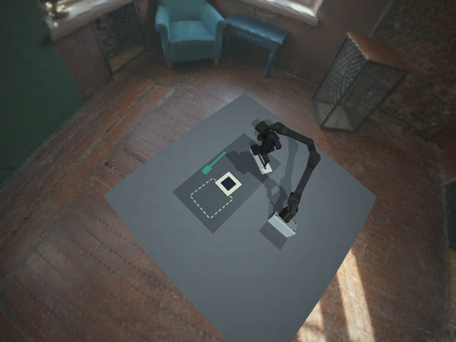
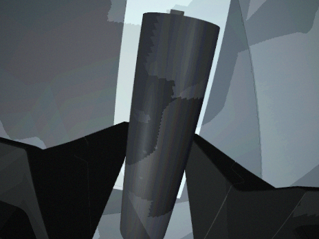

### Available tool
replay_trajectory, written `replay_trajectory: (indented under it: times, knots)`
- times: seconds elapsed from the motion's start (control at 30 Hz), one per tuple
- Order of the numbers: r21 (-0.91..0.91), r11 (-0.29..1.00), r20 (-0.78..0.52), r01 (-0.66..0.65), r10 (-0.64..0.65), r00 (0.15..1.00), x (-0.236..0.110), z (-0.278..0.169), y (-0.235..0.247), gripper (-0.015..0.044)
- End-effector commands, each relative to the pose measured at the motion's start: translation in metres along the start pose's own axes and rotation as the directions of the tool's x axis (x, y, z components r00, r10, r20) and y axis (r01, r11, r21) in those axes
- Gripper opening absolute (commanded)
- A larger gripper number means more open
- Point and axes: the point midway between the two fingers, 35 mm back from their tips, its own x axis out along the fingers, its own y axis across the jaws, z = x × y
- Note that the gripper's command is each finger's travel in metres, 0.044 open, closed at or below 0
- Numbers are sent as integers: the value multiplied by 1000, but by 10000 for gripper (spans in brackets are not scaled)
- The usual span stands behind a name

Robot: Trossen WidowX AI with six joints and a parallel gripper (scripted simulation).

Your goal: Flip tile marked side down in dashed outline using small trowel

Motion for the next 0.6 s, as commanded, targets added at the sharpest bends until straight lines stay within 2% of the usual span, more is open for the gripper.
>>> replay_trajectory:
  times: [0.0, 0.2, 0.43, 0.57]
  knots:
    - [134, 991, -1, -5, 5, 1000, 0, 0, 1, 130]
    - [303, 953, -1, -4, 5, 1000, 0, 0, 1, 130]
    - [322, 947, -1, -4, 5, 1000, 0, 0, 1, 130]
    - [322, 947, -1, -4, 5, 1000, 0, 0, 1, 235]
